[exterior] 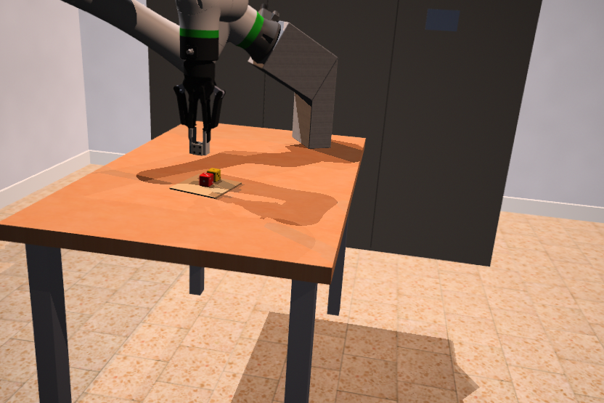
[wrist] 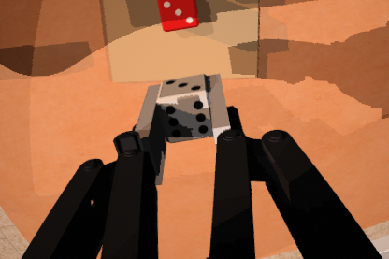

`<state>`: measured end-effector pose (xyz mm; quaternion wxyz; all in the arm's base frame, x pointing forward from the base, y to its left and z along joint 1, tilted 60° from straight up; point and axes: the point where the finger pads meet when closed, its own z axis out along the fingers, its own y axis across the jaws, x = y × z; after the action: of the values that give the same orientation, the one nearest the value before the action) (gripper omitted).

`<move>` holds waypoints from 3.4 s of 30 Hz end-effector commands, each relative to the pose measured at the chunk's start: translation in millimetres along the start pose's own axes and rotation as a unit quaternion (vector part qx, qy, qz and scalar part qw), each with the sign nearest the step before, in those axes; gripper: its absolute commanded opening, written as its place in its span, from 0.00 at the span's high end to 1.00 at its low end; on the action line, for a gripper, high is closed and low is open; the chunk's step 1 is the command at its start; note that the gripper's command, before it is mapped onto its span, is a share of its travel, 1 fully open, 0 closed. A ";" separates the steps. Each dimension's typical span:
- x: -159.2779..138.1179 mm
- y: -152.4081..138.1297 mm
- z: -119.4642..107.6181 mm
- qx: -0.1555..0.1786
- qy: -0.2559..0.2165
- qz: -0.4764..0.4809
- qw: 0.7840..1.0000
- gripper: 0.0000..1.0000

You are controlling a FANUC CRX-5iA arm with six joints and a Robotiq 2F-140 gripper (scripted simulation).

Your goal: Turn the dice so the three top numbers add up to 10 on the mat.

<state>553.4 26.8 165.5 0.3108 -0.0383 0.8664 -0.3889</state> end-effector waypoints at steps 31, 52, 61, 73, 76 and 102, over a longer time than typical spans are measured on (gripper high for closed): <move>-0.7 0.0 93.5 0.000 0.000 0.000 1.000 0.84; -0.7 0.0 94.7 0.000 0.000 0.000 1.000 0.84; -0.7 0.0 94.7 0.000 0.000 0.000 1.000 0.84; -0.7 0.0 94.8 0.000 0.000 0.000 1.000 0.84; -0.7 0.0 95.2 0.000 0.000 0.000 1.000 0.84; -0.7 0.0 98.5 0.000 0.000 0.000 1.000 0.84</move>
<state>610.0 -37.3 116.2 0.3108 -0.0383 0.8664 -0.3889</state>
